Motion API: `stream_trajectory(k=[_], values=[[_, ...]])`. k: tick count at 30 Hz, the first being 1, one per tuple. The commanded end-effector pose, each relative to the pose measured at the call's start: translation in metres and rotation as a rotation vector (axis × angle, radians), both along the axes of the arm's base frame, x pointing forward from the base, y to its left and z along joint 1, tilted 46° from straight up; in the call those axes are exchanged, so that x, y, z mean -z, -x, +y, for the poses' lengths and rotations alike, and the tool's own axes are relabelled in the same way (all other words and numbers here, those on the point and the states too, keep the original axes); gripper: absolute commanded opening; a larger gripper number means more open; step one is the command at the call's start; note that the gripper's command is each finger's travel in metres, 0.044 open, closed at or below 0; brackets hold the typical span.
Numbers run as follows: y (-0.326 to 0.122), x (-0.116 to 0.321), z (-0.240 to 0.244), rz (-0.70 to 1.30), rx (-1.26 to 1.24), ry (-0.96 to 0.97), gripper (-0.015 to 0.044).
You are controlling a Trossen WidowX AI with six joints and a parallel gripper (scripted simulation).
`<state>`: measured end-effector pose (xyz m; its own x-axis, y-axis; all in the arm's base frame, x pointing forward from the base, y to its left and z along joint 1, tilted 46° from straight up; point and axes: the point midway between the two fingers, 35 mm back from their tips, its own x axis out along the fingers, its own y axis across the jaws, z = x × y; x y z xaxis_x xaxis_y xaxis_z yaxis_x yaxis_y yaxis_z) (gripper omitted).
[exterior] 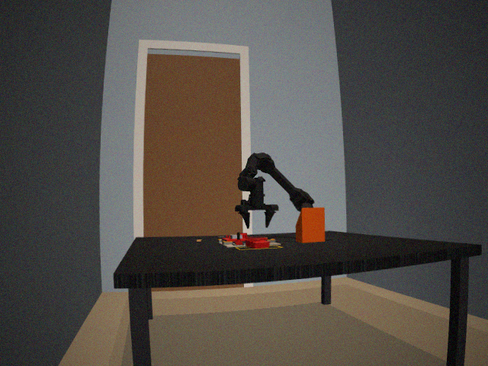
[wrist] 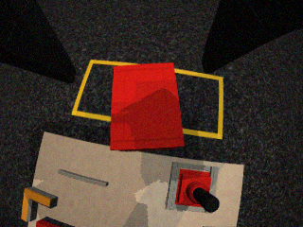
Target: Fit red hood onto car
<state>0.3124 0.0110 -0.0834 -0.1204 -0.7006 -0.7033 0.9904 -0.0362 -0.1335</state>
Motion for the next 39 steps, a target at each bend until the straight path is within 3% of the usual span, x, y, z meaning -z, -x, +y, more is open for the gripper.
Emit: stream_trajectory(k=[1, 39], values=[[0.0, 0.002, -0.002, -0.002, 0.002, 0.007, 0.044], [0.003, 0.022, -0.023, -0.002, 0.001, 0.007, 0.044]])
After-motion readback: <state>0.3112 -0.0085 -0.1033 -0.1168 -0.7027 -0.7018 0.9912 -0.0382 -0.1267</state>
